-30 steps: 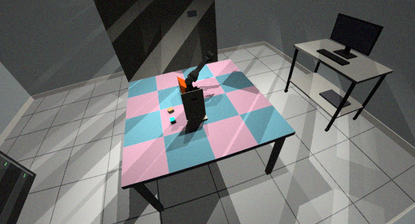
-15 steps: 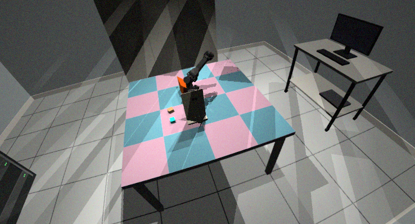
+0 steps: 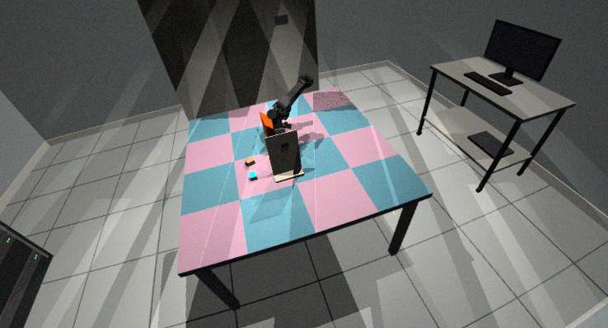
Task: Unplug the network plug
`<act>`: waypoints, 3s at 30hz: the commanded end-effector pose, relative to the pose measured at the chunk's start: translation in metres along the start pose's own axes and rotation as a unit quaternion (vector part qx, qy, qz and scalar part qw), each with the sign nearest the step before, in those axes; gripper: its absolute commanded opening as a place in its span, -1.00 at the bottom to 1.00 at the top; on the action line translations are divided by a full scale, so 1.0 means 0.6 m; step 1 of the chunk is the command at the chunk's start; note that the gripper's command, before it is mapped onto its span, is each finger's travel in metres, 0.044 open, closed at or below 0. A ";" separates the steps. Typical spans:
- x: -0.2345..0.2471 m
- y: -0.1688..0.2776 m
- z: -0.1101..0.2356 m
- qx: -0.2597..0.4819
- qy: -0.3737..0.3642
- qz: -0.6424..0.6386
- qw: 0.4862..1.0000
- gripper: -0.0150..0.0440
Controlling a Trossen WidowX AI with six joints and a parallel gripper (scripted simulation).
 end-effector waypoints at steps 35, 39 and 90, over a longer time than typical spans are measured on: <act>-0.067 -0.005 0.095 0.000 0.001 0.001 1.000 0.04; -0.078 -0.006 0.111 0.000 0.002 0.002 1.000 0.04; -0.116 -0.016 0.185 -0.004 0.004 0.003 1.000 1.00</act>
Point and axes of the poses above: the point midway between the two fingers, 35 mm back from their tips, its own z axis back along the fingers, its own x axis across the jaws, y = z × x, the point moved 3 cm from there along z, back along the fingers, and after that the axes turned 5 degrees about -z, right-handed, at the moved point
